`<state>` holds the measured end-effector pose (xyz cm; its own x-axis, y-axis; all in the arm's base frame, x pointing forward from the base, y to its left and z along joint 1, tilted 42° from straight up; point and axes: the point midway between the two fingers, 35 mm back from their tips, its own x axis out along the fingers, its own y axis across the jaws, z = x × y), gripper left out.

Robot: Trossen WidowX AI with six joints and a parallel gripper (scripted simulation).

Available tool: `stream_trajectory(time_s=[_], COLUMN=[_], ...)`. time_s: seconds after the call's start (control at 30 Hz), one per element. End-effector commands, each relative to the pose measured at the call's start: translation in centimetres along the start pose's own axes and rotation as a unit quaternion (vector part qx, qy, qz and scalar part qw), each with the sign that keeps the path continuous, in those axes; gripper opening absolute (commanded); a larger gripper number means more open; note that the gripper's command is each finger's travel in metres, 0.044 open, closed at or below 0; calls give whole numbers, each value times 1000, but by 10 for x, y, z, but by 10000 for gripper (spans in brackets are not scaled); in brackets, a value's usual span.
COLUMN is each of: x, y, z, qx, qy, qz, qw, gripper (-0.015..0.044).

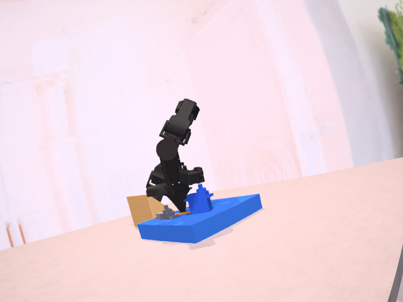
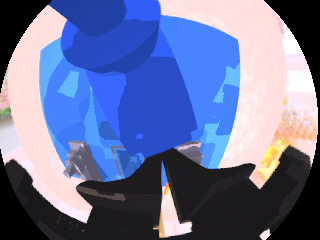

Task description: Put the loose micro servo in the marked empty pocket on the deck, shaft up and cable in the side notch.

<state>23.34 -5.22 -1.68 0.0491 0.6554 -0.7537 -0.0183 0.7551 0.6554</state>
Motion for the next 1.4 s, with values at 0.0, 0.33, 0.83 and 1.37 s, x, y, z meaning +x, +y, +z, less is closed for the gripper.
stream_trajectory(time_s=[0.0, 0.33, 0.83, 1.37], x=[1, 1, -44, -85], y=[-10, -11, -11, 6], z=[-1, -1, 2, 47], qx=[0, 0, -6, -133], qy=[1, 1, 1, 1], qz=[-1, -1, -2, -2], qw=[1000, 1000, 1000, 991], gripper=[0, 0, 53, 440])
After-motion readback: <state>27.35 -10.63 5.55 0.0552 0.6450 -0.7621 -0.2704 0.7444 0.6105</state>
